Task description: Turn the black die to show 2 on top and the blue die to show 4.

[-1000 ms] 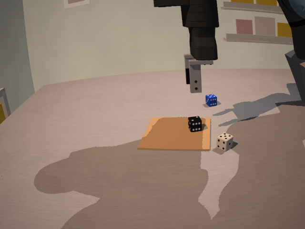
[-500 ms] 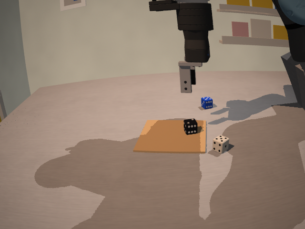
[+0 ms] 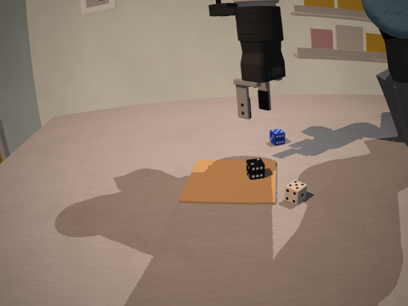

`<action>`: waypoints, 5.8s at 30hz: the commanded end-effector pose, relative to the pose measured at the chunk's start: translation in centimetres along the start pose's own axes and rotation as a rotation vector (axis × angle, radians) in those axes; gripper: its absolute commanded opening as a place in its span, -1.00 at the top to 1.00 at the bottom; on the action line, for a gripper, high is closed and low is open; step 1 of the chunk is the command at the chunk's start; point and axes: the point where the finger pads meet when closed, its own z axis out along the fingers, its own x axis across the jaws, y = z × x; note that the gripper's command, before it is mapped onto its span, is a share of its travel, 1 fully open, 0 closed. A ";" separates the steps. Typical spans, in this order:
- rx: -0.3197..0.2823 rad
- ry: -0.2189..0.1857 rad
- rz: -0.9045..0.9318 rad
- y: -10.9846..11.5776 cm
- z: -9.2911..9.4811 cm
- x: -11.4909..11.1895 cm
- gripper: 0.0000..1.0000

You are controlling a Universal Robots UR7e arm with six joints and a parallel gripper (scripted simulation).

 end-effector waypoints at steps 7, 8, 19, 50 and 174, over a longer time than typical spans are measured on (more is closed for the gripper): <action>-0.002 0.001 0.308 -0.8 0.1 1.8 -1.00; -0.002 0.001 0.363 -0.9 0.2 2.1 -1.00; -0.003 0.001 0.758 -1.4 0.3 4.3 -1.00; -0.002 -0.014 1.754 -1.7 0.4 8.7 -1.00; -0.003 -0.025 2.100 -1.8 5.6 9.5 -0.57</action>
